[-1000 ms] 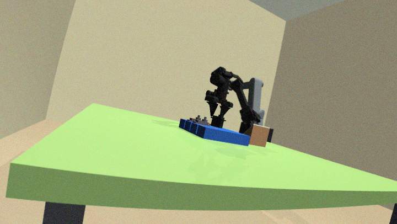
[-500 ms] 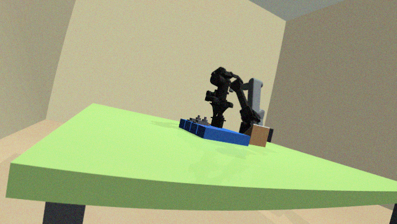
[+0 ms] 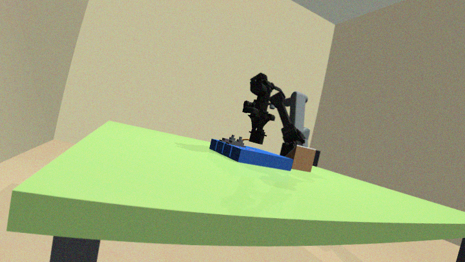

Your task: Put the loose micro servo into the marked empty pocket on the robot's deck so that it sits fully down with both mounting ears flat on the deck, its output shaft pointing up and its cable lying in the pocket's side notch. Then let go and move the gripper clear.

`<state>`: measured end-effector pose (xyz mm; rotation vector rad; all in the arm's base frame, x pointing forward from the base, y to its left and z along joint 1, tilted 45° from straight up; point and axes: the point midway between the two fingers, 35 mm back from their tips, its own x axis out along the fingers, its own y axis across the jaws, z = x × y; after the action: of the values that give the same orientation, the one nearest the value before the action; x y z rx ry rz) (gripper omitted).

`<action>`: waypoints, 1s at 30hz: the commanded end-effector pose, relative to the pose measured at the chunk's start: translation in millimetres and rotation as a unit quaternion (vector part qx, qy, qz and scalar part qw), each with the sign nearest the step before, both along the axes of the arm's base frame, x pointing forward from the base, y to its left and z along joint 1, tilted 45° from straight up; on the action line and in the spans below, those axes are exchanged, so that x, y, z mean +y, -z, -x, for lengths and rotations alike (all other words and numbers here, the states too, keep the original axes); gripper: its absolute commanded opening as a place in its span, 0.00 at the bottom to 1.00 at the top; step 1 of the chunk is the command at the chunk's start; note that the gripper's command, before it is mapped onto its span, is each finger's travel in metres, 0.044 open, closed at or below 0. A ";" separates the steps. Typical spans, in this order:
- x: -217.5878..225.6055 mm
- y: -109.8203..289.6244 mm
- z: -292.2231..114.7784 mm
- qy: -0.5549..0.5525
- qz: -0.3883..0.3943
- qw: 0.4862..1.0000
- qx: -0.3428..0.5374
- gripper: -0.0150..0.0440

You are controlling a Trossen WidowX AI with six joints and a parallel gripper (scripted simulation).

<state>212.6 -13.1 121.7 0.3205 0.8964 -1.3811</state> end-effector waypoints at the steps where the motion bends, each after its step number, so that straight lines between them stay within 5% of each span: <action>1: 1.3 -2.6 0.0 0.002 -0.003 1.000 -0.005 0.25; 30: 51.5 48.4 -23.2 0.001 -0.005 1.000 -0.006 0.25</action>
<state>233.4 26.2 81.4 0.3219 0.8972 -1.3832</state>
